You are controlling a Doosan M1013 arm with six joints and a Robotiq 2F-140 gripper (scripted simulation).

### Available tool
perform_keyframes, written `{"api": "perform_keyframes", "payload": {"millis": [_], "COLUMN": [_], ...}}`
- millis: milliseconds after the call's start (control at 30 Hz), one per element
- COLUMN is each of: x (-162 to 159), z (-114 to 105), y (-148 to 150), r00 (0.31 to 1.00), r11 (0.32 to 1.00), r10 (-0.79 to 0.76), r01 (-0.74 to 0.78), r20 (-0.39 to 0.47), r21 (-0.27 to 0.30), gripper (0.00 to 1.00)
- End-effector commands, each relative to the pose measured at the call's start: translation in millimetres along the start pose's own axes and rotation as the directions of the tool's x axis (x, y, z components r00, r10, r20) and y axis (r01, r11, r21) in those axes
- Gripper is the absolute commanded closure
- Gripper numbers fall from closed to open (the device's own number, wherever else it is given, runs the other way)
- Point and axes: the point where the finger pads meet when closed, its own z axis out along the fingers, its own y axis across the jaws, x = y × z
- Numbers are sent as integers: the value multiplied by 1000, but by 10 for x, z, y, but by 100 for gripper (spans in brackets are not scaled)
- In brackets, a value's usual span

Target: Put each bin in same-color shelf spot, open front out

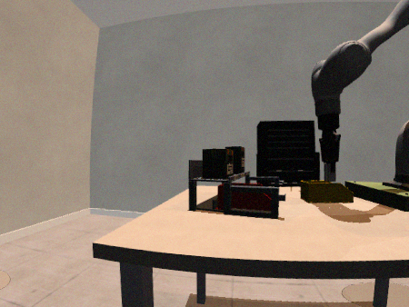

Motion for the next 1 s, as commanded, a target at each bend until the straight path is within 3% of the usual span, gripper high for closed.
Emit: {"api": "perform_keyframes", "payload": {"millis": [0,967], "x": [0,0], "z": [29,333], "y": [0,0], "r00": [1000,1000], "r11": [1000,1000], "r10": [0,0], "r01": [0,0], "r20": [0,0], "r21": [0,0], "gripper": [76,76]}}
